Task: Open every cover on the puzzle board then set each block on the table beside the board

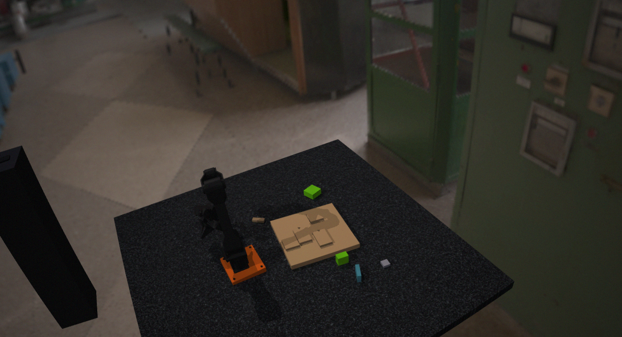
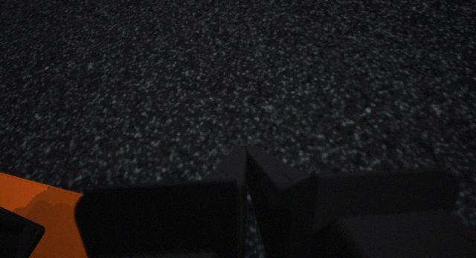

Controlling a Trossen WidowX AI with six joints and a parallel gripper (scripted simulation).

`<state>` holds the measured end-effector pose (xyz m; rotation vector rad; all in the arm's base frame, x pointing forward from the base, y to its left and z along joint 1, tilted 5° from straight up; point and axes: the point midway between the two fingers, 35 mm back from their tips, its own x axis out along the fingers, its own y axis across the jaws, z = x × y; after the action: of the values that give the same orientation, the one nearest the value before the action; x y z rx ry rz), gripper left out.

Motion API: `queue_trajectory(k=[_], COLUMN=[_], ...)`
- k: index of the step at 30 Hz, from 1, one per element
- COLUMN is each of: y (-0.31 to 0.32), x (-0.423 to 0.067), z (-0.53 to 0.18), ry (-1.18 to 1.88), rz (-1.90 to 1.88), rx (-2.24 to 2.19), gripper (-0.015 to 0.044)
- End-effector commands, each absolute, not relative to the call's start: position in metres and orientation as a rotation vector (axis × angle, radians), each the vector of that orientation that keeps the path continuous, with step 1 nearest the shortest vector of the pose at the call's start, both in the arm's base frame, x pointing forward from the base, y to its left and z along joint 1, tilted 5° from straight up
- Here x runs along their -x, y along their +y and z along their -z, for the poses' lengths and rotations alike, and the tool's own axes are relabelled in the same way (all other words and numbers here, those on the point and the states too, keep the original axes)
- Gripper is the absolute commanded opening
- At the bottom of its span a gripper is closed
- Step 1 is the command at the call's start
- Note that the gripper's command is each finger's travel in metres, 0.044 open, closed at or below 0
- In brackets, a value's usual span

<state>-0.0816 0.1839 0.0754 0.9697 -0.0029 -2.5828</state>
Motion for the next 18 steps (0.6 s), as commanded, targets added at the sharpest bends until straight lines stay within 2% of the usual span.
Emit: queue_trajectory(k=[1, 18], y=[0.197, 0.229], x=[0.066, 0.001], z=[-0.073, -0.065], ry=[-0.146, -0.831], rz=[2.630, 2.778], rx=[-1.071, -1.388], gripper=[0.0000, 0.0000])
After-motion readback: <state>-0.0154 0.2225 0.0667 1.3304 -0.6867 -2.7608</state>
